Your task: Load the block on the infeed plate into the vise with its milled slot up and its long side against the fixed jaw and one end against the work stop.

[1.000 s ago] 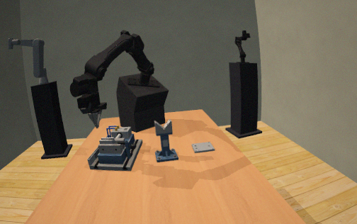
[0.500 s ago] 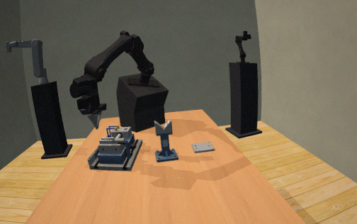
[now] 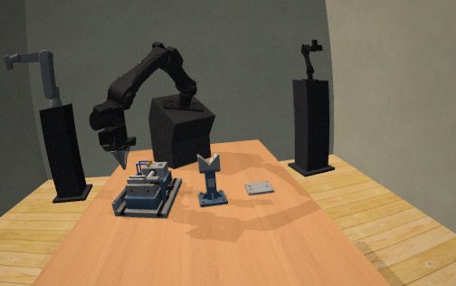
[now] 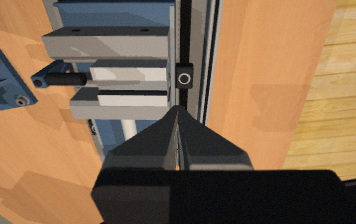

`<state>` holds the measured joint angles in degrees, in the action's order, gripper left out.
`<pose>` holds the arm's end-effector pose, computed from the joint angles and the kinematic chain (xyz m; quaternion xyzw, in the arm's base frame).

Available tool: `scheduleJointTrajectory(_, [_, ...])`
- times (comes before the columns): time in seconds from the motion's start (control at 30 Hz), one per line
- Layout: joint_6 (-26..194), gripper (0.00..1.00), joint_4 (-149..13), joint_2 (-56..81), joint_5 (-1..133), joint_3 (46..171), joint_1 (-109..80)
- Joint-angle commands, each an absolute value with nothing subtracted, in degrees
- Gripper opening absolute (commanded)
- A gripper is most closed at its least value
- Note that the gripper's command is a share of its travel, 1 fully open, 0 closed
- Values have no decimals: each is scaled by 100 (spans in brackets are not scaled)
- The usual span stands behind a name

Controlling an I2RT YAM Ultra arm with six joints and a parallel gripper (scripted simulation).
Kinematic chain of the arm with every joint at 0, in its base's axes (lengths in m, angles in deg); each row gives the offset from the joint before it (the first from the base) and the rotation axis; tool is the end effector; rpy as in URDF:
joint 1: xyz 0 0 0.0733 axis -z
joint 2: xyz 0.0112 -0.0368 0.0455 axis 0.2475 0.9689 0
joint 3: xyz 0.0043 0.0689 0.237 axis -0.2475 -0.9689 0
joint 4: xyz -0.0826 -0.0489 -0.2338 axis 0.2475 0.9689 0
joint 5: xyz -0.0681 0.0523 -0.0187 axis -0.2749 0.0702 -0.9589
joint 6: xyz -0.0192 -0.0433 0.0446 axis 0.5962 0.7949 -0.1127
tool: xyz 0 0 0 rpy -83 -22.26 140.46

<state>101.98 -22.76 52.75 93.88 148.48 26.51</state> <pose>0.3670 -0.2851 0.1151 0.1572 0.9539 0.1522 0.2053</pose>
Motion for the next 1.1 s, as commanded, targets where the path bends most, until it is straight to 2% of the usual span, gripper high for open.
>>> scheduleJointTrajectory(0.0, [10109,0,-2460,5271,9354,14793,2706])
scheduleJointTrajectory(1.07, [9969,0,-2787,5419,9333,14875,2577])
